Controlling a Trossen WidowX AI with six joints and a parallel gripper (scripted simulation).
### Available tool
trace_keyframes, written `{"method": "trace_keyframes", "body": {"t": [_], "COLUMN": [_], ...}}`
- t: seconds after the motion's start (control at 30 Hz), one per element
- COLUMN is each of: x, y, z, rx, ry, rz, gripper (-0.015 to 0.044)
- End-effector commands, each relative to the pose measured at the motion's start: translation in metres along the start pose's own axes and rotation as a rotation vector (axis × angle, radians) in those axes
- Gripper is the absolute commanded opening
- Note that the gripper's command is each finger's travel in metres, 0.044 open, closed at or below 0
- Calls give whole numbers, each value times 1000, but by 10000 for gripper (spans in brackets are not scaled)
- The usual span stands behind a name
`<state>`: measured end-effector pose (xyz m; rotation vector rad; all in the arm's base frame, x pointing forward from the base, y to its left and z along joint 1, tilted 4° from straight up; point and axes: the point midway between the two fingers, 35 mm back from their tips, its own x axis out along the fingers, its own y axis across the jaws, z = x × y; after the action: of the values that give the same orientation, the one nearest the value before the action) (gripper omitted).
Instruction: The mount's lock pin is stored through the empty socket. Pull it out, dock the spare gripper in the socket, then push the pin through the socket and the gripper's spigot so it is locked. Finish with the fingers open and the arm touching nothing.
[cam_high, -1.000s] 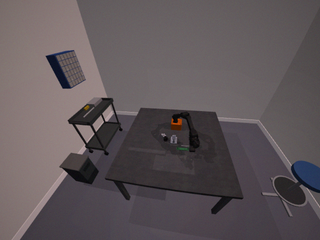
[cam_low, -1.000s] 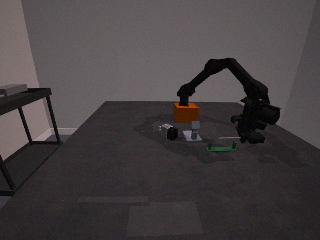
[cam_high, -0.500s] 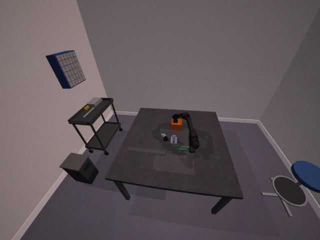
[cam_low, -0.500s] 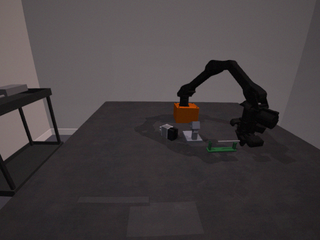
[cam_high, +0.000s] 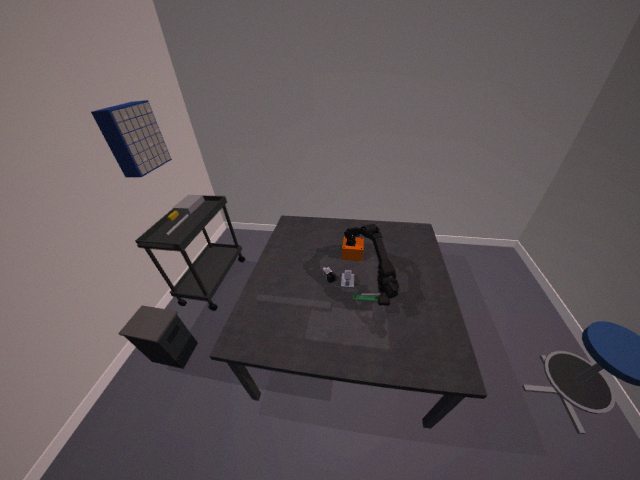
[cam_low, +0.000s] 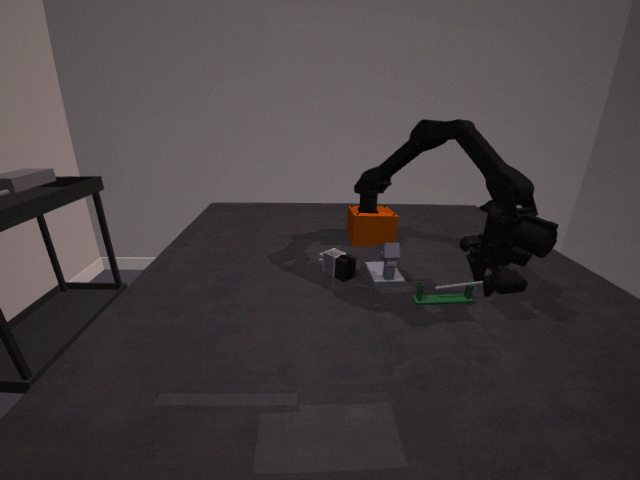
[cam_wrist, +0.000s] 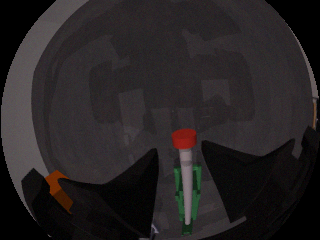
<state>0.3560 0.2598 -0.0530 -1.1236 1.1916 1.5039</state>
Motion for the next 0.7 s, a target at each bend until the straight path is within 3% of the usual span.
{"method": "trace_keyframes", "body": {"t": [0.0,0.67], "x": [-11,-49], "y": [1,21], "z": [1,0], "rx": [0,12], "ry": [-1,23], "rz": [-2,52], "gripper": [200,200]}}
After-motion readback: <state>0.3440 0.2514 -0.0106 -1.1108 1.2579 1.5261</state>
